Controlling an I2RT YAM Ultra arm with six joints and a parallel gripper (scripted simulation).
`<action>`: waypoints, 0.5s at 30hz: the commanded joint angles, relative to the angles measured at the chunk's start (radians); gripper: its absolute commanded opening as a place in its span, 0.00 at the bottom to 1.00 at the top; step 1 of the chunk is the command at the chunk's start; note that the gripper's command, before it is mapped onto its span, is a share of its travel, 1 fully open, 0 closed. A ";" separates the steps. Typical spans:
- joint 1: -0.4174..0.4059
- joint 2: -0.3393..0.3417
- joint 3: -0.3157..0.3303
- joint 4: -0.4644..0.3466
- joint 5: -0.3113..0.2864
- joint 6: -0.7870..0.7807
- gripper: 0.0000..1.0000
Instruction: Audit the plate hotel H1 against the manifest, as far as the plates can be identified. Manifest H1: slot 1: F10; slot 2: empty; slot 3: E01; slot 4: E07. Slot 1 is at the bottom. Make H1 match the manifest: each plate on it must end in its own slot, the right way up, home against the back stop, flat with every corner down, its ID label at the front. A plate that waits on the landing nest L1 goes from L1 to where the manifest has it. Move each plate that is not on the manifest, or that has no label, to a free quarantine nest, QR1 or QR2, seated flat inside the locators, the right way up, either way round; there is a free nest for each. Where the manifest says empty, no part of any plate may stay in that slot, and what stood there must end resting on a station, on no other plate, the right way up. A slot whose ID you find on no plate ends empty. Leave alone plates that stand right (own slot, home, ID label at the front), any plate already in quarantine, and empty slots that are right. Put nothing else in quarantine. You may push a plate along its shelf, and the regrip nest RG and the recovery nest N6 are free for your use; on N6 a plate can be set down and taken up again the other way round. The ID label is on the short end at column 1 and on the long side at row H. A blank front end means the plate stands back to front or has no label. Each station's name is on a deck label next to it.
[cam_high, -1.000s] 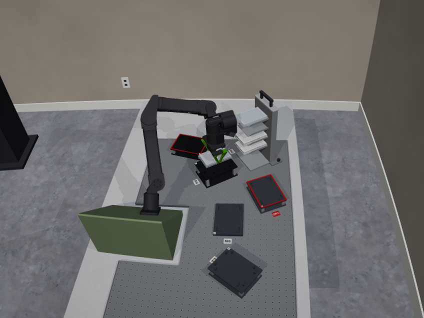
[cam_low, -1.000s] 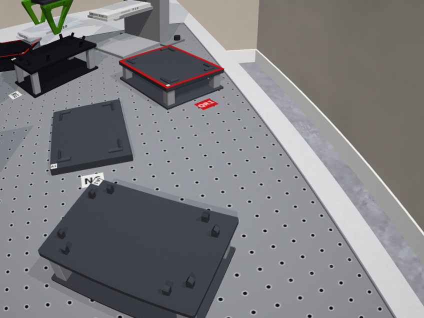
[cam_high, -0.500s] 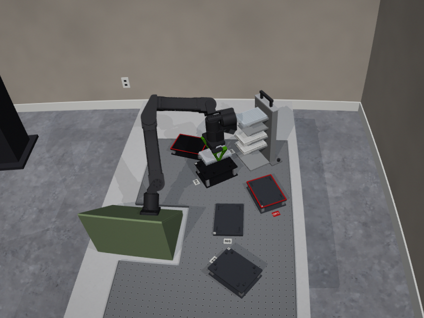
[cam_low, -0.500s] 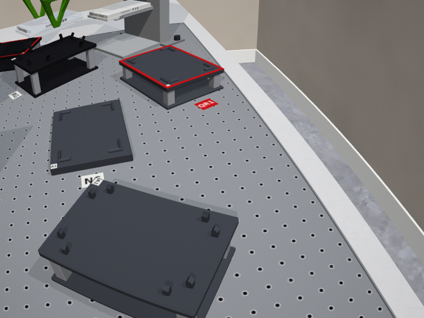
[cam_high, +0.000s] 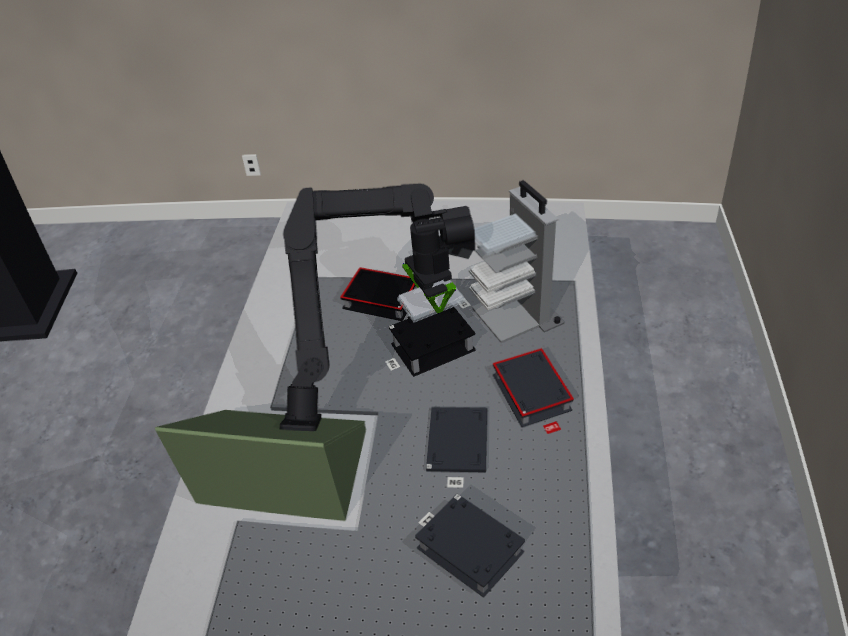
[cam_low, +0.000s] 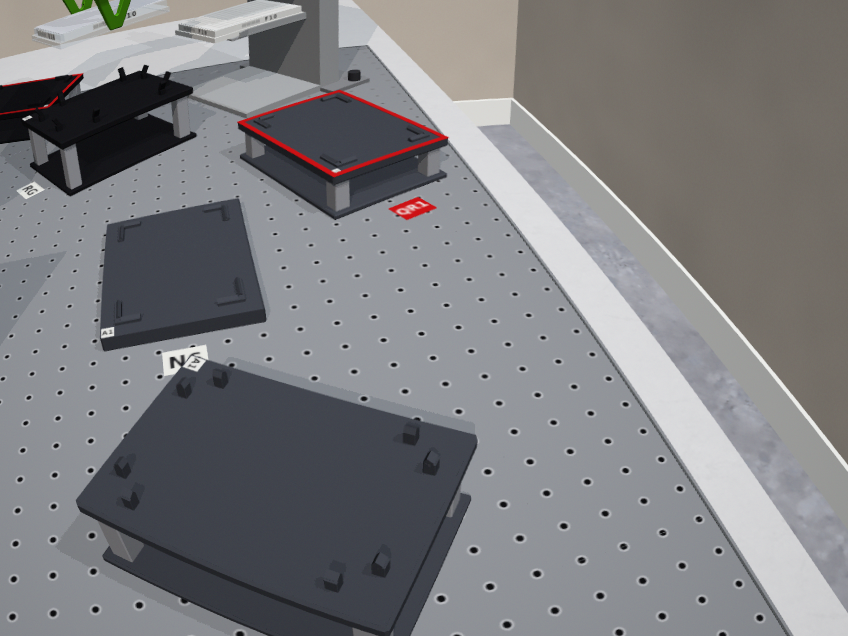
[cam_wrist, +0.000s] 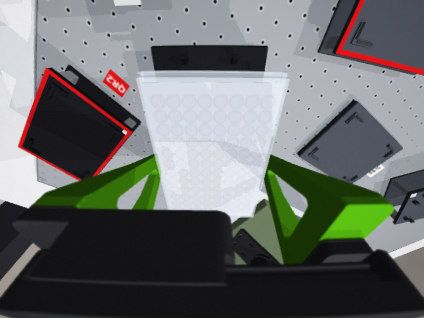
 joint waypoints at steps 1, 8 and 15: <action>-0.033 0.003 0.043 -0.070 -0.010 -0.051 0.86; -0.073 0.021 0.100 -0.123 -0.017 -0.105 0.86; -0.073 0.029 0.104 -0.123 -0.014 -0.099 0.86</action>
